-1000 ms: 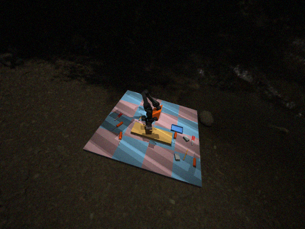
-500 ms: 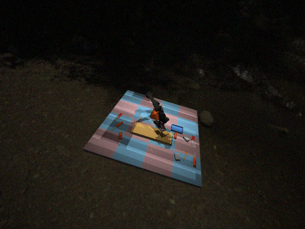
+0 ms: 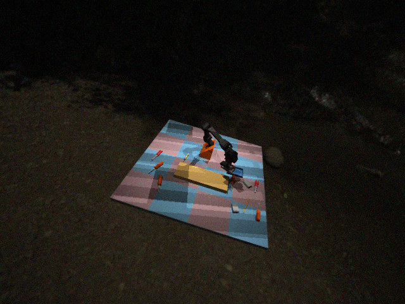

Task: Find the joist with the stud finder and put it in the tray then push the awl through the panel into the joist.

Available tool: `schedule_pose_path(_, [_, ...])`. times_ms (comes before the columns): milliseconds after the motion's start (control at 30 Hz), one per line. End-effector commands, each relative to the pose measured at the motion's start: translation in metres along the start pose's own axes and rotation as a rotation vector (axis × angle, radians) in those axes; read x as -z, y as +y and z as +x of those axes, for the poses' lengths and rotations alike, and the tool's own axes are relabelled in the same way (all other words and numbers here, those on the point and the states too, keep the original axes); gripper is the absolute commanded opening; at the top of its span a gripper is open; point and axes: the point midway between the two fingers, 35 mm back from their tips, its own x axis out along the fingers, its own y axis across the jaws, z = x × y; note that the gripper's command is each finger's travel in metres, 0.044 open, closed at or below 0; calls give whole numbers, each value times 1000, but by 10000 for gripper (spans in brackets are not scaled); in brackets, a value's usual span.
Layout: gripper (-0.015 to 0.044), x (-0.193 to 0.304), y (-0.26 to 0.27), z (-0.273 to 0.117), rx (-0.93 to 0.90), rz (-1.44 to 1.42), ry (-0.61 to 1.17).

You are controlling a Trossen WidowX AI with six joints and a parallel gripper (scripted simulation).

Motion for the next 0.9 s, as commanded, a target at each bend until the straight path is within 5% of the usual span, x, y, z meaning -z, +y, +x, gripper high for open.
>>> schedule_pose_path(0, [0,-13,37,11,-30,-97,3])
schedule_pose_path(567, [0,-10,182,64,-117,-461,98])
schedule_pose_path(867, [0,-7,186,73,-119,-475,103])
